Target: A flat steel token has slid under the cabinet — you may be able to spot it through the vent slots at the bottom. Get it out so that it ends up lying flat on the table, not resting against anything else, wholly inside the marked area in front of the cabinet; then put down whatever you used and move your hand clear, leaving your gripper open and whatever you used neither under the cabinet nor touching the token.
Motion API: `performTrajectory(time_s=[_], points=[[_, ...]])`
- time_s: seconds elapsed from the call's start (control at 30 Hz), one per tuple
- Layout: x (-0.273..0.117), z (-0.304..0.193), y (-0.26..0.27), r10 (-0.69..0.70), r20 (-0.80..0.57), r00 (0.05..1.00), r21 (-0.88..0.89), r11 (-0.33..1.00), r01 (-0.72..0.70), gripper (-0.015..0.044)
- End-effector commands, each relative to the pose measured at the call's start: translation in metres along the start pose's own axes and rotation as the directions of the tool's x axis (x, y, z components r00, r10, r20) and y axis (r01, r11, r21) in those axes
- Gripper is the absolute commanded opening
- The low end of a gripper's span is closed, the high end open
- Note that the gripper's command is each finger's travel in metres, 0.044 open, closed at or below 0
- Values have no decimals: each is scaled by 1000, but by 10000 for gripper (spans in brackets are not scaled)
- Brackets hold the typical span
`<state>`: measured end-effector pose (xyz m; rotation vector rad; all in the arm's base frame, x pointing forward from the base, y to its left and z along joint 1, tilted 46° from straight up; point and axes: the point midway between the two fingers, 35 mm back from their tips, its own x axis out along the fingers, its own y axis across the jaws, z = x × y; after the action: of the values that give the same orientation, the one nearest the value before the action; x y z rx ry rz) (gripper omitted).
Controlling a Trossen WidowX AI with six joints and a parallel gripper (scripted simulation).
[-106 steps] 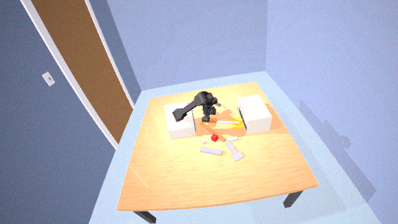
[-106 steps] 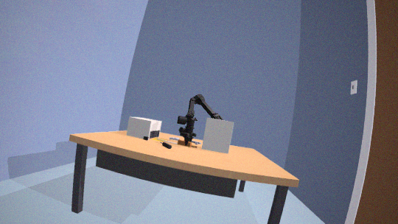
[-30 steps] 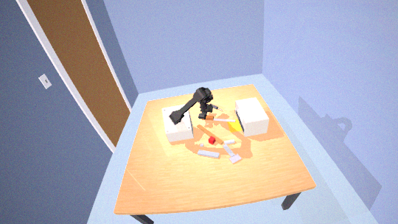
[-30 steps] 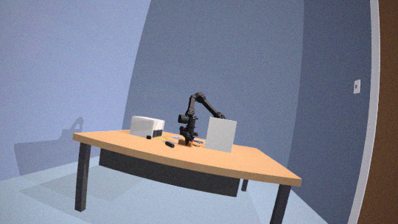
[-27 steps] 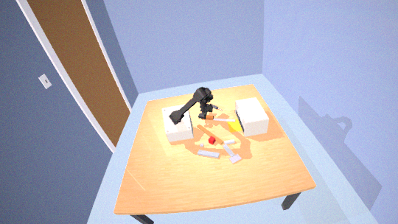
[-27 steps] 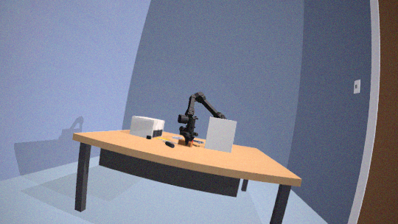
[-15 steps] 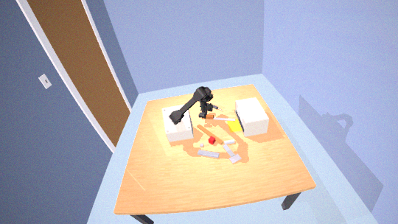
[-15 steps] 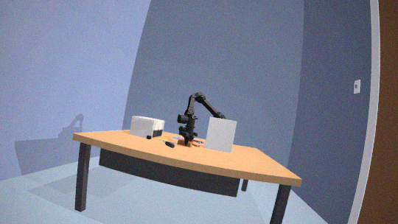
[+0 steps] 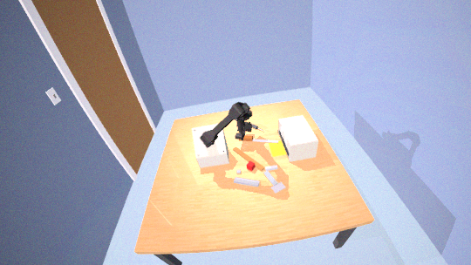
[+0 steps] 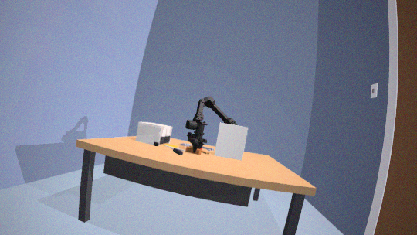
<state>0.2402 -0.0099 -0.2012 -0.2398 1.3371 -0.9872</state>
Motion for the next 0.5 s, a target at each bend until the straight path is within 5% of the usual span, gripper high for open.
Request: performTrajectory(time_s=[0.0, 0.47], points=[[0, 0, 0, 4, 3, 1000, 0, 1000, -4, 270], [3, -1, 0, 4, 3, 1000, 2, 1000, -4, 270]])
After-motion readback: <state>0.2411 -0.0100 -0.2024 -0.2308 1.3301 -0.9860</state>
